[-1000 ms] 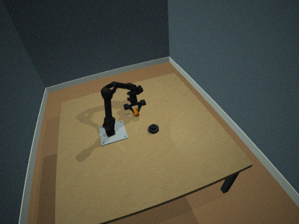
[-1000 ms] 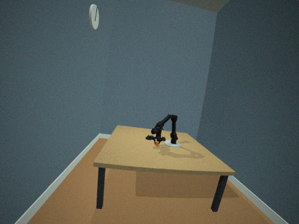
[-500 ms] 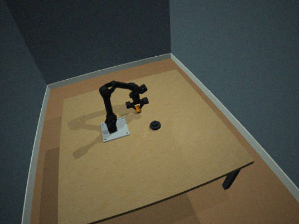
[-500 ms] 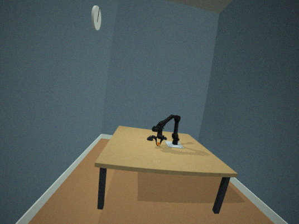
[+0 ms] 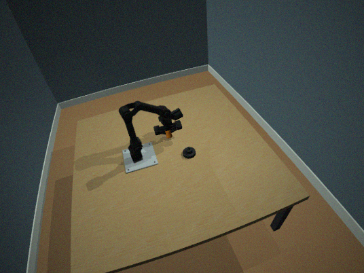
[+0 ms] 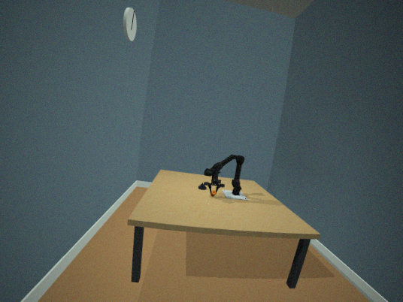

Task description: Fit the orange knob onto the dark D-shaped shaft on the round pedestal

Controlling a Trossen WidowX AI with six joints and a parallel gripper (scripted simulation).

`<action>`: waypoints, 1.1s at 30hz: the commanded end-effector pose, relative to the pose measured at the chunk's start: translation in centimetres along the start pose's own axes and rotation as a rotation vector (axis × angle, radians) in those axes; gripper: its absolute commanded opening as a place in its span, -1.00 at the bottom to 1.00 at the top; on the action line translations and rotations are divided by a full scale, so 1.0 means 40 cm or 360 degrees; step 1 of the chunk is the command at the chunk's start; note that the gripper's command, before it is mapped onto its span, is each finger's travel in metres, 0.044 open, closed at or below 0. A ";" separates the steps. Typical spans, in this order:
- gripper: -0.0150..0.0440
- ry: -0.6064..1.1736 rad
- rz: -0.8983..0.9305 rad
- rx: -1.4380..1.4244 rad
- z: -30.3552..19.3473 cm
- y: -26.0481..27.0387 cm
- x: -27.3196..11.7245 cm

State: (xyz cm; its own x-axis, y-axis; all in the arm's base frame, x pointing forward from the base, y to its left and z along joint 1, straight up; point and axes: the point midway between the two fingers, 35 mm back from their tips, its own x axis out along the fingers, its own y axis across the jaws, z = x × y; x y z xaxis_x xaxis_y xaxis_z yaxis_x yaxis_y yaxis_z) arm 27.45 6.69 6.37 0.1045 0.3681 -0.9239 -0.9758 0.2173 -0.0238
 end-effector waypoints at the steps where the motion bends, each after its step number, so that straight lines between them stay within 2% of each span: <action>1: 0.11 -0.0114 0.0002 -0.0009 -0.011 0.004 -0.003; 29: 0.11 -0.0880 0.0009 -0.0008 -0.091 0.004 -0.012; 32: 0.11 -0.0838 0.0008 -0.0008 -0.090 0.004 -0.013; 33: 0.20 -0.0833 0.0000 -0.0004 -0.088 0.000 -0.014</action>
State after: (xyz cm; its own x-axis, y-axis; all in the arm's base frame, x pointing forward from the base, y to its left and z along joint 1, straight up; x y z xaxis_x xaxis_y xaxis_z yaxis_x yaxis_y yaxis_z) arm 26.71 3.30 5.56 0.1858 0.7710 -0.6091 -0.9763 0.2150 -0.0256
